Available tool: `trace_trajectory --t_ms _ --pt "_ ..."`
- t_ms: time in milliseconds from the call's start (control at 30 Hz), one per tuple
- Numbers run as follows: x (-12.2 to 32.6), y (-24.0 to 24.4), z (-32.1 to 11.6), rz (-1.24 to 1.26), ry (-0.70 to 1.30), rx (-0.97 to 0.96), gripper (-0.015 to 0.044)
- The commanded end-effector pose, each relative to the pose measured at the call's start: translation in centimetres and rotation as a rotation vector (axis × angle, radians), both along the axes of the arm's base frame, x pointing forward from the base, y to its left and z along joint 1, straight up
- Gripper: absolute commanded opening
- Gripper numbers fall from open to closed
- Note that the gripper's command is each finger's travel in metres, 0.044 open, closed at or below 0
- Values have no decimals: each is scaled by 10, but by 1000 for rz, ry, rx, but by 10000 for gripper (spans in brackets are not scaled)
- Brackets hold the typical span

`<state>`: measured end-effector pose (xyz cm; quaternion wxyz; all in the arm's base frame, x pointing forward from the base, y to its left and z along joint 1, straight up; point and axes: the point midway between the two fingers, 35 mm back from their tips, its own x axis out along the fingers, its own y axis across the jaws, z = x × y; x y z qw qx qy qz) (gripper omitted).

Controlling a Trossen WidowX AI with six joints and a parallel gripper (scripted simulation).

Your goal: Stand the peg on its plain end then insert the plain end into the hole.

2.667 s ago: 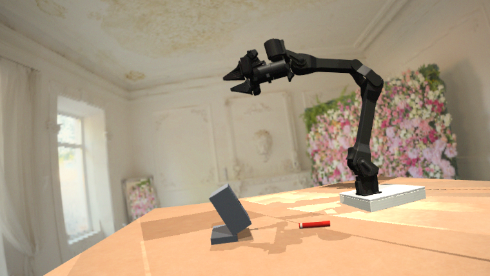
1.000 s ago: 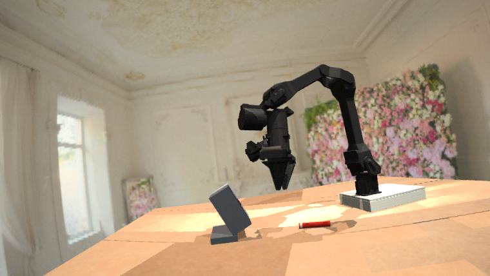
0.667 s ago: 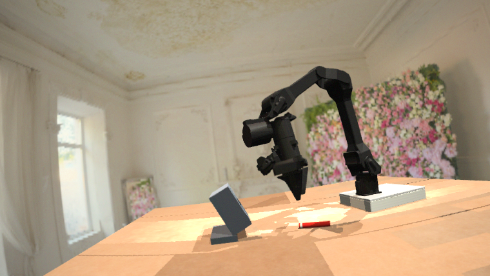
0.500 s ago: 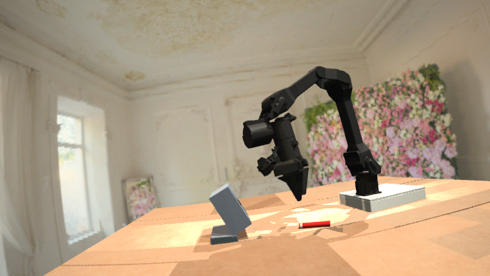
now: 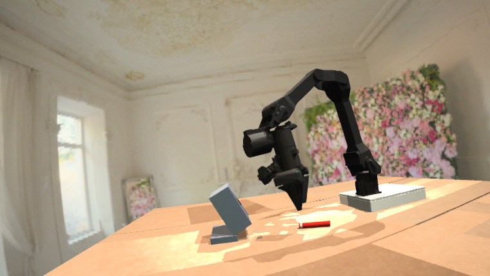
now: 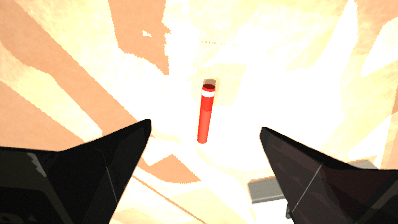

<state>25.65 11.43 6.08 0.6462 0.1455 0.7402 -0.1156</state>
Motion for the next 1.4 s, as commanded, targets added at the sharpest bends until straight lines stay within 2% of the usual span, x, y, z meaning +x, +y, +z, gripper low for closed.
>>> trace_trajectory --t_ms 0,933,1367 --pt "-1 0 -10 -6 15 -1 440" --pt "-3 -1 -53 -6 15 -1 440" --pt "-3 -1 -53 -6 15 -1 110"
